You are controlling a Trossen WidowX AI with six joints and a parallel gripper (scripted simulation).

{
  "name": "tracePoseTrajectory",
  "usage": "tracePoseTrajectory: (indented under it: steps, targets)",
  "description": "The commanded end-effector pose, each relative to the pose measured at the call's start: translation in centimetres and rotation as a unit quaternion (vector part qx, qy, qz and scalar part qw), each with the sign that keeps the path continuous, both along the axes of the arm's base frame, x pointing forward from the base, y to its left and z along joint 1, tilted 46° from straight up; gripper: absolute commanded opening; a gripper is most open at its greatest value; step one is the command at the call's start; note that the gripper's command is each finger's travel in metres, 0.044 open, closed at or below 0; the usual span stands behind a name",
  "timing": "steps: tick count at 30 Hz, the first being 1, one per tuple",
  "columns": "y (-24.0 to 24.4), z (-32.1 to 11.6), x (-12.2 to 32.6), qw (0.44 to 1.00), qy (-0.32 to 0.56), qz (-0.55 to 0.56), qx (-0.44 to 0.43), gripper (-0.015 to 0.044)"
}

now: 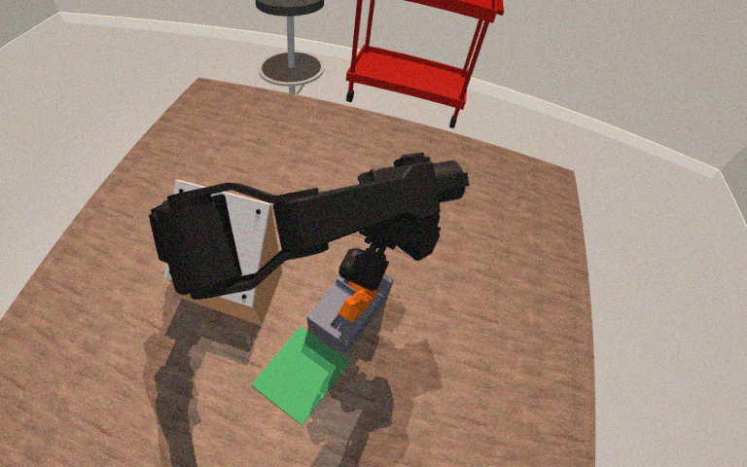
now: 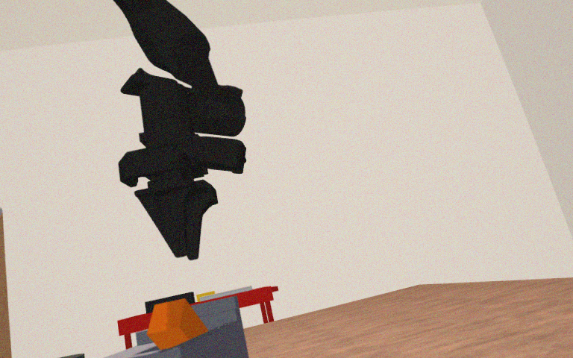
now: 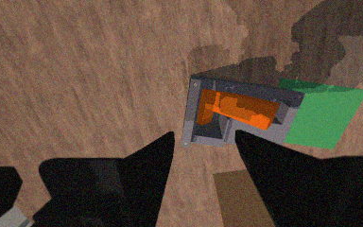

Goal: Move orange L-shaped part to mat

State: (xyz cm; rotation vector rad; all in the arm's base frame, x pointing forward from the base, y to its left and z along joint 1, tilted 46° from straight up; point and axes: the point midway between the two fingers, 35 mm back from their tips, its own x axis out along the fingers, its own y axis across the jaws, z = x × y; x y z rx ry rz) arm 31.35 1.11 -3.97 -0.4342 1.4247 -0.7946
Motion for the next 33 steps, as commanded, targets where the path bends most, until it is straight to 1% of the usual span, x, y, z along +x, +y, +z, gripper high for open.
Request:
tracePoseTrajectory:
  steps: [1, 4, 7, 12, 14, 29, 33]
  targets:
    - [-0.9, 1.4, -0.1, 0.991, 0.093, 0.100, 0.005, 0.0280]
    - [-1.7, 2.3, -0.4, 0.964, 0.186, 0.192, 0.011, 0.0280]
    - [-2.6, 3.3, -0.8, 0.919, 0.275, 0.280, 0.016, 0.0280]
    - [-4.0, 4.7, -1.5, 0.810, 0.413, 0.415, 0.023, 0.0280]
    - [-4.3, 5.1, -1.7, 0.775, 0.446, 0.447, 0.024, 0.0280]
    - [-4.4, 5.2, -1.7, 0.770, 0.450, 0.451, 0.024, 0.0280]
    - [-5.2, 4.3, -1.7, 0.770, 0.450, 0.452, 0.024, 0.0280]
